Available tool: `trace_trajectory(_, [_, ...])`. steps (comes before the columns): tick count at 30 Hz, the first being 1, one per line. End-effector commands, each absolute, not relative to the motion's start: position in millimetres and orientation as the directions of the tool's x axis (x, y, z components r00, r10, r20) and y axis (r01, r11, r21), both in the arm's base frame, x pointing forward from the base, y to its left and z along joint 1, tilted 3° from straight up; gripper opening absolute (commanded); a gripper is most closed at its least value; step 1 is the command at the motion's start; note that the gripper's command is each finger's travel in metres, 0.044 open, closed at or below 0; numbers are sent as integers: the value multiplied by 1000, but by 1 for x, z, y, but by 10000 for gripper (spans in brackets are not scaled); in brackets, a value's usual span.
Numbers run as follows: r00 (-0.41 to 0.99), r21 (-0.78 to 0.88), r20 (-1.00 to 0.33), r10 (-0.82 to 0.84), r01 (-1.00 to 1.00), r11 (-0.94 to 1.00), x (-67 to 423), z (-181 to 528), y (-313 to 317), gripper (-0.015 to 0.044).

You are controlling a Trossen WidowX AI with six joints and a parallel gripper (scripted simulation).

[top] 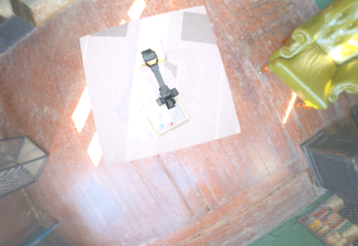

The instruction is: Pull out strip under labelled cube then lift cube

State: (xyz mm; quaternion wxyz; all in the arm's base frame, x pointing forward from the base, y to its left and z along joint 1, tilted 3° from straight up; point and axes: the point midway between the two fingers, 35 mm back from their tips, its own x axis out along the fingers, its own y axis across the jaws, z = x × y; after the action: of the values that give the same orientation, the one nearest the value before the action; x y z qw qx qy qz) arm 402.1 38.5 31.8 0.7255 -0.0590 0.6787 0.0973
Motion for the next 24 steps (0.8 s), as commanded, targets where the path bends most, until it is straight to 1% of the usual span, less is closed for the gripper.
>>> trace_trajectory(1, [51,45,-997,57,-217,975,401,21,39,250])
trace_trajectory(24, [51,45,-997,58,-217,975,402,-9,40,250])
